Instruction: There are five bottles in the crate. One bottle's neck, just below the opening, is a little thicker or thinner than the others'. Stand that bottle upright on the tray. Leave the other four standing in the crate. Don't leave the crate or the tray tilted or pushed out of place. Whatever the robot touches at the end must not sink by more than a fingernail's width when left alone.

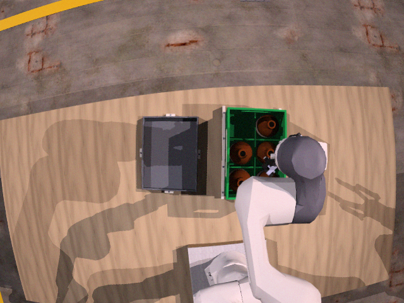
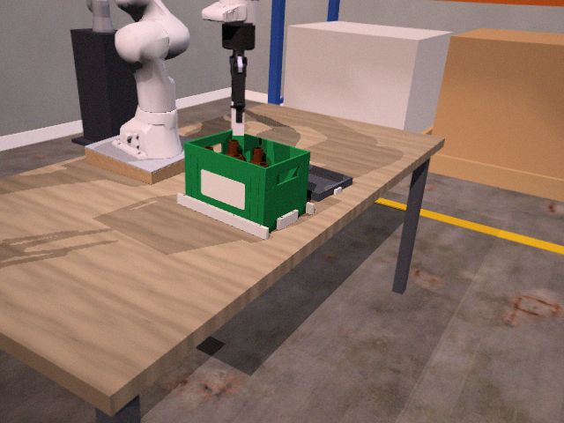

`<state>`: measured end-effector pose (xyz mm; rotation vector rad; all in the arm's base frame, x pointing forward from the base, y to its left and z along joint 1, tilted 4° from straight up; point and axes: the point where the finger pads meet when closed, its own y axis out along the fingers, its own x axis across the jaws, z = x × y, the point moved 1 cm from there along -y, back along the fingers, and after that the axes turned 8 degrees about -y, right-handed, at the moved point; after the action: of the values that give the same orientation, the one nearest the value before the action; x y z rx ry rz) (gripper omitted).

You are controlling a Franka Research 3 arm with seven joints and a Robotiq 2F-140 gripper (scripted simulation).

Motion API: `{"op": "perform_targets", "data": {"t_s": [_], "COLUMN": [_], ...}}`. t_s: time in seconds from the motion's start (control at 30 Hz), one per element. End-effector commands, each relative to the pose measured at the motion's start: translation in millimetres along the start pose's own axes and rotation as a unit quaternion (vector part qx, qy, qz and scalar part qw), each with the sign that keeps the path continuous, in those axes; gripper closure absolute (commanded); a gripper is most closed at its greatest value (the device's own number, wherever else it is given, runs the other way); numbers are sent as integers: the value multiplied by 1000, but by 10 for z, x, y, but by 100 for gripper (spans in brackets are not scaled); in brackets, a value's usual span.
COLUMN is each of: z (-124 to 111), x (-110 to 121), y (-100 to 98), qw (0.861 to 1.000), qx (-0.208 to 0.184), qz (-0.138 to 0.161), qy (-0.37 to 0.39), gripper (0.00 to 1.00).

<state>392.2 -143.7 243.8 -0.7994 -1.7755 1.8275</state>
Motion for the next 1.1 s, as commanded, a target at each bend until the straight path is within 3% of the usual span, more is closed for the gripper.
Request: {"op": "perform_targets", "data": {"t_s": [0.0,0.03,1.07], "z": [10,10,10], "x": [32,32,32], "y": [-10,-10,-10], "qw": [1000,1000,1000], "qx": [2,2,2], "qz": [-5,-5,-5], "qy": [3,3,3], "gripper": [56,90,90]}}
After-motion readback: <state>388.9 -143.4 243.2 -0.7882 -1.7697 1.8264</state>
